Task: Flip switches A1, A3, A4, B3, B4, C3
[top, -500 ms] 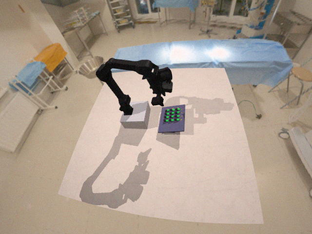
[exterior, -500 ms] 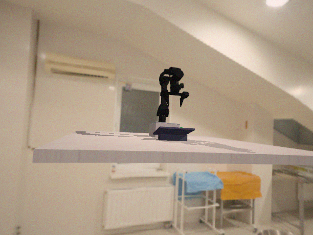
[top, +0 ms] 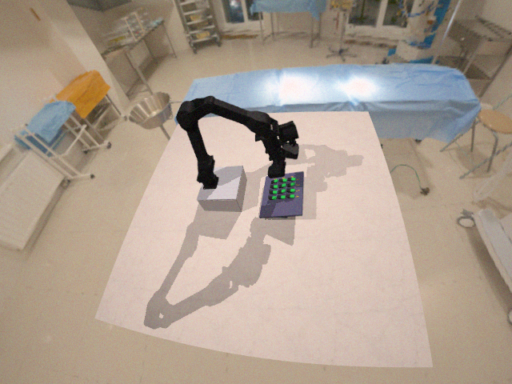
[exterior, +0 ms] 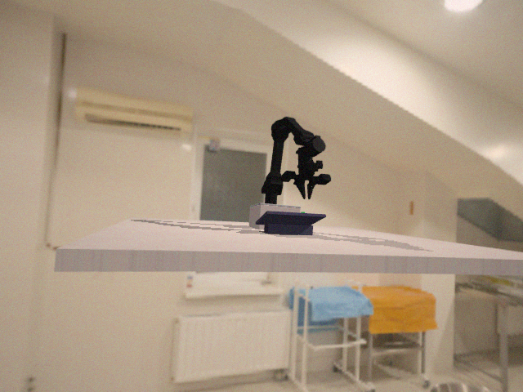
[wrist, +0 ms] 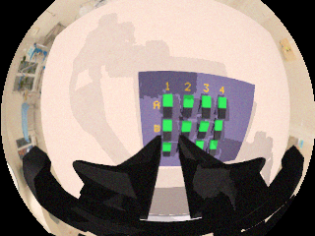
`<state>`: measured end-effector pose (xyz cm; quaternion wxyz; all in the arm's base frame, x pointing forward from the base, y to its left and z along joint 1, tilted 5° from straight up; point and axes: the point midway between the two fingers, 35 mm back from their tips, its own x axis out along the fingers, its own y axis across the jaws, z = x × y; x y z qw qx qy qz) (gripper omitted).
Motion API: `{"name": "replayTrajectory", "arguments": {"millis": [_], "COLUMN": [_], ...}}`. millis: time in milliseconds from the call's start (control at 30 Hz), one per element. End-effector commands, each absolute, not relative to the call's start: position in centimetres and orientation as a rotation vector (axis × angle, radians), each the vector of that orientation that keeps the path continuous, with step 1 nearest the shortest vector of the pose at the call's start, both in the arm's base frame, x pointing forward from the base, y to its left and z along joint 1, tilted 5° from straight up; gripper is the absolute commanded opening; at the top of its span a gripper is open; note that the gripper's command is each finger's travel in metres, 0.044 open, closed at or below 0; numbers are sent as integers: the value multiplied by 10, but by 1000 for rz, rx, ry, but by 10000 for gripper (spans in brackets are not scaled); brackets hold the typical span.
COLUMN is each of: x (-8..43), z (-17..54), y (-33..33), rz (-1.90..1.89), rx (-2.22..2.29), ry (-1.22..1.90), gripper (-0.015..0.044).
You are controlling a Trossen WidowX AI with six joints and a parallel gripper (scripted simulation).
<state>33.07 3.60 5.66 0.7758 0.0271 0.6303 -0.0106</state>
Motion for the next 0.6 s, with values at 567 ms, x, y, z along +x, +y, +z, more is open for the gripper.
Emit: {"name": "replayTrajectory", "arguments": {"millis": [567], "x": [344], "z": [10], "y": [38], "rz": [-30], "rx": [62], "ry": [1324], "gripper": [0]}}
